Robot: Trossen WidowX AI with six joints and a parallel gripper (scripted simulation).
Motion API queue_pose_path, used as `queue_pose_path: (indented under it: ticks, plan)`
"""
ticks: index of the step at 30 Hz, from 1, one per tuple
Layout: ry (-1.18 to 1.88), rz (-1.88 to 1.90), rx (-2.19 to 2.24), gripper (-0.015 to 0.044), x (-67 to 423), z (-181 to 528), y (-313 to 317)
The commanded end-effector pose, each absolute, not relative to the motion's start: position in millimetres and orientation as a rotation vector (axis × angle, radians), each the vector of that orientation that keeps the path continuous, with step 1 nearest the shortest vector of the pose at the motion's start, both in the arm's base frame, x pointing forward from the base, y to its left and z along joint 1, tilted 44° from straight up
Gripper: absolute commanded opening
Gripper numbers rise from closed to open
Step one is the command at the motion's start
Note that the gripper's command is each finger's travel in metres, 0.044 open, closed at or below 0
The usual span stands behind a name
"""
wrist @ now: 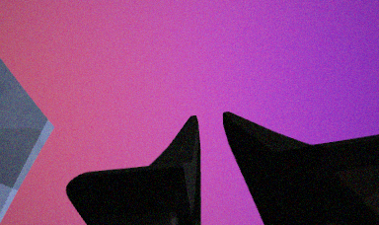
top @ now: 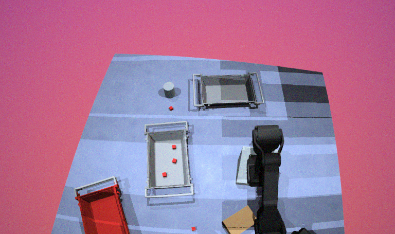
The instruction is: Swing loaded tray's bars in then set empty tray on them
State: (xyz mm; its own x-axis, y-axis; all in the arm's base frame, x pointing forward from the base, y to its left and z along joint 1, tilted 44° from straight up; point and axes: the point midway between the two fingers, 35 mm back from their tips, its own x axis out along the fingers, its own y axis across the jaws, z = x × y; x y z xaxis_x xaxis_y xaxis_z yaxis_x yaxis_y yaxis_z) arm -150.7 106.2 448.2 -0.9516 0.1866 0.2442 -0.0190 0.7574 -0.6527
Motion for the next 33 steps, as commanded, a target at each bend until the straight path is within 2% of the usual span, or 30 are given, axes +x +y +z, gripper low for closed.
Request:
queue_pose_path:
  ticks: [1, 10, 18, 25, 33]
  plan:
    - [-2.455, 1.237, -0.302, 0.0086, -136, 443, 155]
    - [-1.793, 1.678, -0.610, 0.0086, -66, 413, 253]
    - [-0.988, 1.826, -0.737, 0.0086, 48, 359, 309]
    - [-0.252, 1.753, -0.623, 0.0086, 156, 303, 307]
    - [0.479, 1.452, -0.297, 0.0086, 264, 233, 250]
